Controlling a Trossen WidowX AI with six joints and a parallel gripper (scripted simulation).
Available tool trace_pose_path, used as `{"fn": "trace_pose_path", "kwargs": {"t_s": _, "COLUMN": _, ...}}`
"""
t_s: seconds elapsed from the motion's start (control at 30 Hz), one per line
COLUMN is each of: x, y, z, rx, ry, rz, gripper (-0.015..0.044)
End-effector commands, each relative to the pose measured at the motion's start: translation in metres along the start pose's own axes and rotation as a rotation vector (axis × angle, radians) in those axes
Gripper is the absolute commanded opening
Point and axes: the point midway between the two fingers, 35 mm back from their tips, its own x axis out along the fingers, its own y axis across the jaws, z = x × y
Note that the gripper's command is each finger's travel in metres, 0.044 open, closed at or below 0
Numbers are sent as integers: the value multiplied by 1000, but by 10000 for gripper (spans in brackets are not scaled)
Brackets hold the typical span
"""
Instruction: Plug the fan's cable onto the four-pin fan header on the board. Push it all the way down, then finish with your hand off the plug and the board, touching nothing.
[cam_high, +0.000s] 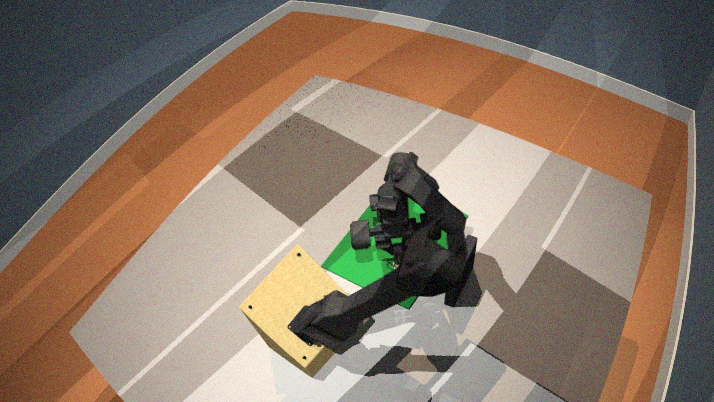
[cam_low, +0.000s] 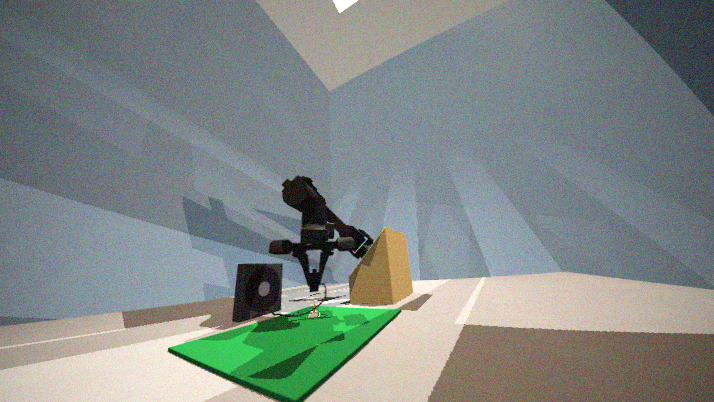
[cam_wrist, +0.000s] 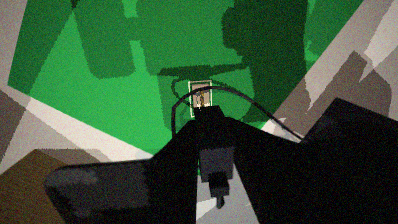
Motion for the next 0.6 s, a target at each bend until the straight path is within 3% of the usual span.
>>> {"fn": "trace_pose_path", "kwargs": {"t_s": 0.0, "x": 1, "y": 0, "z": -2, "rx": 9, "ry": 3, "rz": -4, "gripper": 0}}
{"fn": "trace_pose_path", "kwargs": {"t_s": 0.57, "x": -1, "y": 0, "z": 4, "rx": 13, "ry": 3, "rz": -4, "gripper": 0}}
